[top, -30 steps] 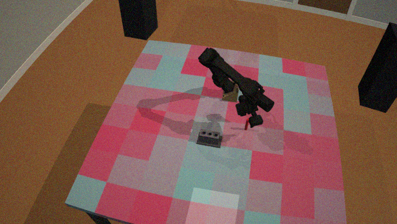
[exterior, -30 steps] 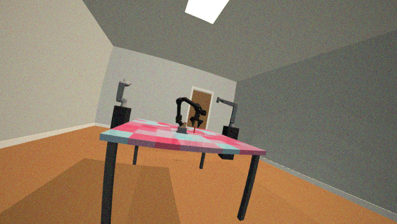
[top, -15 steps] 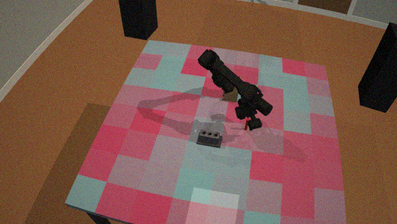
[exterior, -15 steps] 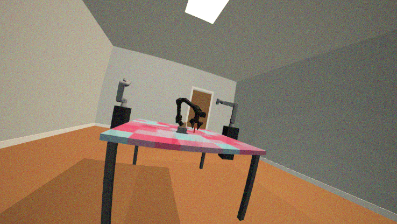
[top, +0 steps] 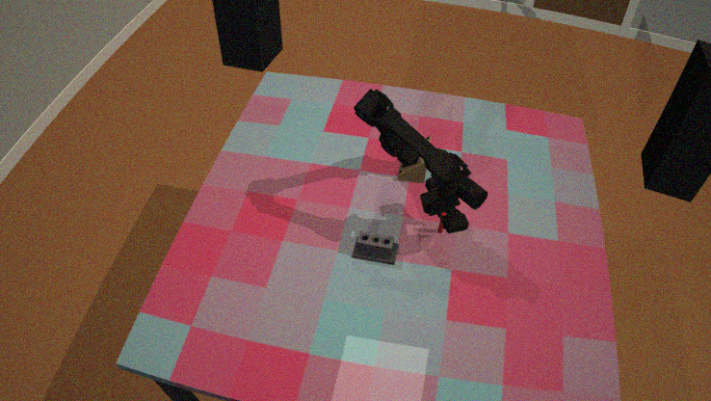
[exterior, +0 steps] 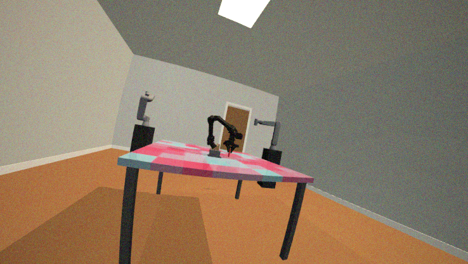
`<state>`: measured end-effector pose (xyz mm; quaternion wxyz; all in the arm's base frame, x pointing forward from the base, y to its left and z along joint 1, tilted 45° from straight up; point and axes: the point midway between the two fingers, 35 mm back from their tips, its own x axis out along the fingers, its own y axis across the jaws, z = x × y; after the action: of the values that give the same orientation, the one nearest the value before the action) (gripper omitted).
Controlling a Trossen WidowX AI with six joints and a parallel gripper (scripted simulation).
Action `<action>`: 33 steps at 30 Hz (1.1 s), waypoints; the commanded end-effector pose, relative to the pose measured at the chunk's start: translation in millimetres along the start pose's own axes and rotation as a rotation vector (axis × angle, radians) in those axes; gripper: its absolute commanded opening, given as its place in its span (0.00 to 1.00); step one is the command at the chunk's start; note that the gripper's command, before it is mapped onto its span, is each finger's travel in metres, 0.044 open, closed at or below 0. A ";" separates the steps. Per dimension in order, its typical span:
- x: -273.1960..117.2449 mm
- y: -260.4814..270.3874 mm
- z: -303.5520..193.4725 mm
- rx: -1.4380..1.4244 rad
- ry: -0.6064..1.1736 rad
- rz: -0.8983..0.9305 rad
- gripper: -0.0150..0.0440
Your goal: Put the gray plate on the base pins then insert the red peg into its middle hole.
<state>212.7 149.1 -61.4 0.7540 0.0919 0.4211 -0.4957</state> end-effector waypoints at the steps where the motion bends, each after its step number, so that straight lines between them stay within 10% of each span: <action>1: 1.7 -0.7 0.2 -0.009 -0.007 -0.002 0.42; 10: 1.7 -0.7 0.2 -0.009 -0.007 -0.002 0.25; 33: -59.5 6.1 -2.0 -0.010 -0.003 0.000 0.25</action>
<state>207.9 184.8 -28.0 0.7560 0.0797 0.4218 -0.4942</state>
